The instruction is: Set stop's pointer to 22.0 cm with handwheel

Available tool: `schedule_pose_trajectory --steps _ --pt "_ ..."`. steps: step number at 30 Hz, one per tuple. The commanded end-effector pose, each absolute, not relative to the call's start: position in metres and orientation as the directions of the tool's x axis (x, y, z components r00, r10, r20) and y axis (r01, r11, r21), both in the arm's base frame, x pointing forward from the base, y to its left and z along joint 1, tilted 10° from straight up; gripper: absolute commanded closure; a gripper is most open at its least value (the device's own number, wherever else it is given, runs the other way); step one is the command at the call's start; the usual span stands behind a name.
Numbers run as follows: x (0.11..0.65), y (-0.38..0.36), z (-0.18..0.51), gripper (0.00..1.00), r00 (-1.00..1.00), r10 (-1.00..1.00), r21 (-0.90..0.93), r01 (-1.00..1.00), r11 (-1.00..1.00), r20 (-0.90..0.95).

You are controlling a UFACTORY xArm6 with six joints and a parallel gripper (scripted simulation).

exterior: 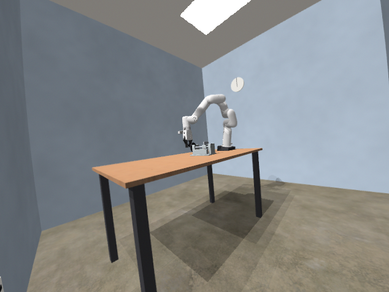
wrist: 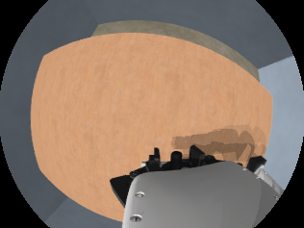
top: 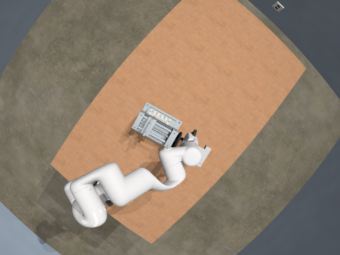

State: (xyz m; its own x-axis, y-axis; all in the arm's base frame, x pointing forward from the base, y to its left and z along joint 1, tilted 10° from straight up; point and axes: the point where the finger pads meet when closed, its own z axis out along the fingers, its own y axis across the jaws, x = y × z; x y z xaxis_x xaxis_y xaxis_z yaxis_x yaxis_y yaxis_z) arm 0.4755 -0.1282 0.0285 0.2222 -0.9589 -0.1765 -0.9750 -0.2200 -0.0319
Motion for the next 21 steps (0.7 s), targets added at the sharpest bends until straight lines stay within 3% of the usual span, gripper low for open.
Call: schedule_pose_trajectory --steps 1,14,21 --pt "0.477 -0.129 0.031 0.43 0.223 -0.959 -0.037 -0.975 -0.220 -0.174" --pt "0.477 -0.130 0.034 0.43 0.223 -0.959 -0.037 -0.975 -0.220 -0.174" --pt "0.478 -0.143 0.109 0.43 0.223 -0.959 -0.037 -0.975 -0.220 -0.174"
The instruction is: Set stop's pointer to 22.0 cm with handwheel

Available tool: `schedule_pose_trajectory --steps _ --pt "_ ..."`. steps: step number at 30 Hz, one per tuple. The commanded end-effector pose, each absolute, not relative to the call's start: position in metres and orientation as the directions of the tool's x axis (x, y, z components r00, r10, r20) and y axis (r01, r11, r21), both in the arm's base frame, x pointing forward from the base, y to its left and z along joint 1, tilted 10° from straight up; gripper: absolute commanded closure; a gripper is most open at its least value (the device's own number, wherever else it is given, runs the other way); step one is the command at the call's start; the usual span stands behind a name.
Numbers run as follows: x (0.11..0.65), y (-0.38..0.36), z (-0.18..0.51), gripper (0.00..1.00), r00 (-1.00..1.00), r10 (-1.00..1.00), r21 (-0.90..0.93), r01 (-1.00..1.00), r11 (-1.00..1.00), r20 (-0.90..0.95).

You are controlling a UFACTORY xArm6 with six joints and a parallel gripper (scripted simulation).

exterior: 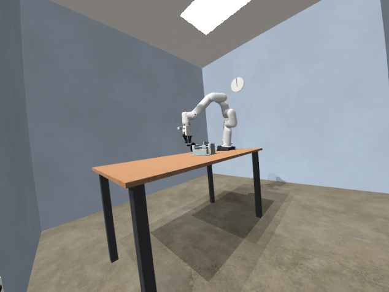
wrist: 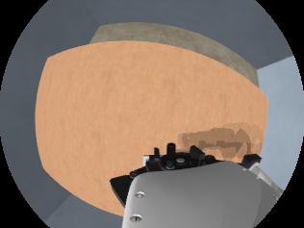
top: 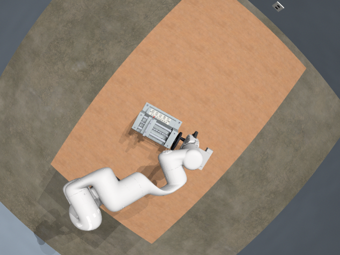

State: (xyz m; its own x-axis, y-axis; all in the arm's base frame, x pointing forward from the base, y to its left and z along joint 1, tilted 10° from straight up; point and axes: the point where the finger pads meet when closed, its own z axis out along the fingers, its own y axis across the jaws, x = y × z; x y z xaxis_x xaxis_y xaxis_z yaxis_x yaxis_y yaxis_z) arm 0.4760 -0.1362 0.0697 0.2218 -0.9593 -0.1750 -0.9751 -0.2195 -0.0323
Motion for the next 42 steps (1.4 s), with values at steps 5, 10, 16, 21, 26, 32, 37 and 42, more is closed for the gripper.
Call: schedule_pose_trajectory --steps 5,10,16,21,26,32,37,42 --pt "0.478 -0.147 0.129 0.43 0.223 -0.959 -0.037 -0.975 -0.220 -0.174" --pt "0.478 -0.147 0.129 0.43 0.223 -0.959 -0.037 -0.975 -0.220 -0.174" --pt "0.478 -0.147 0.129 0.43 0.223 -0.959 -0.037 -0.975 -0.220 -0.174" --pt "0.477 -0.144 0.129 0.43 0.223 -0.959 -0.037 -0.975 -0.220 -0.174" --pt "0.474 -0.131 0.132 0.43 0.223 -0.959 -0.037 -0.975 -0.220 -0.174" --pt "0.461 -0.074 0.142 0.43 0.223 -0.959 -0.037 -0.975 -0.220 -0.174" --pt "0.447 -0.013 0.153 0.43 0.223 -0.959 -0.037 -0.975 -0.220 -0.174" --pt "0.438 0.025 0.160 0.43 0.223 -0.959 -0.037 -0.975 -0.220 -0.174"
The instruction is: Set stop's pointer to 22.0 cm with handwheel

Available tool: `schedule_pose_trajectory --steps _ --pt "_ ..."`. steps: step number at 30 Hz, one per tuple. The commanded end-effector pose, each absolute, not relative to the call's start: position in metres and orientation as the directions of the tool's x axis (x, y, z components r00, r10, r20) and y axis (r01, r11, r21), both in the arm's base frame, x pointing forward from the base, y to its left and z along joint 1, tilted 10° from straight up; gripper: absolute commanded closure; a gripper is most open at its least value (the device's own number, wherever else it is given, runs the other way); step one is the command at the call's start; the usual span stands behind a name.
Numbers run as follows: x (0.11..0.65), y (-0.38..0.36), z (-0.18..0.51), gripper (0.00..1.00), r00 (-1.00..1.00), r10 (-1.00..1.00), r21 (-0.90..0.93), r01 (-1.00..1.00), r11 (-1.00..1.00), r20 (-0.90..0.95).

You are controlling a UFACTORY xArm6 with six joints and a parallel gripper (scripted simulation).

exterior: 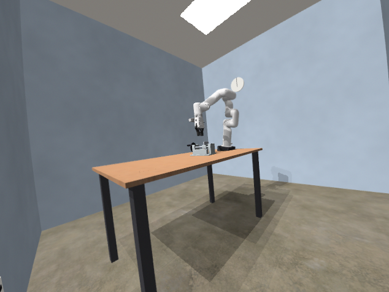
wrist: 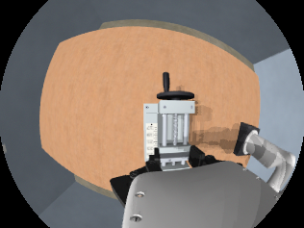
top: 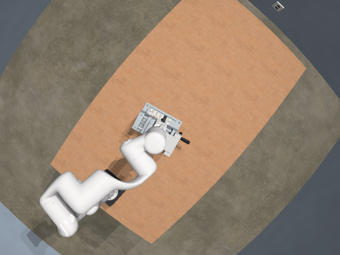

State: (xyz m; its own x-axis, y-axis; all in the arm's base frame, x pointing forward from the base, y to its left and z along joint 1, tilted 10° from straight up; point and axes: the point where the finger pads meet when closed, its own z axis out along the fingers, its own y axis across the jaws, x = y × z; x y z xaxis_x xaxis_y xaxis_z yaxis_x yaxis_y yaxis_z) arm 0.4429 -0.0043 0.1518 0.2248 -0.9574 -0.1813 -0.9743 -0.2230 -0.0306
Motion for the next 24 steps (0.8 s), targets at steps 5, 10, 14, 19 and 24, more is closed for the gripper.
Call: schedule_pose_trajectory --steps 5,10,14,19,24 --pt "0.431 0.057 0.166 0.43 0.223 -0.959 -0.037 -0.975 -0.220 -0.174" --pt "0.429 0.066 0.167 0.43 0.223 -0.959 -0.037 -0.975 -0.220 -0.174" --pt "0.429 0.068 0.157 0.43 0.223 -0.959 -0.037 -0.975 -0.220 -0.174" --pt "0.429 0.070 0.142 0.43 0.223 -0.959 -0.037 -0.975 -0.220 -0.174" --pt "0.429 0.071 0.140 0.43 0.223 -0.959 -0.037 -0.975 -0.220 -0.174"
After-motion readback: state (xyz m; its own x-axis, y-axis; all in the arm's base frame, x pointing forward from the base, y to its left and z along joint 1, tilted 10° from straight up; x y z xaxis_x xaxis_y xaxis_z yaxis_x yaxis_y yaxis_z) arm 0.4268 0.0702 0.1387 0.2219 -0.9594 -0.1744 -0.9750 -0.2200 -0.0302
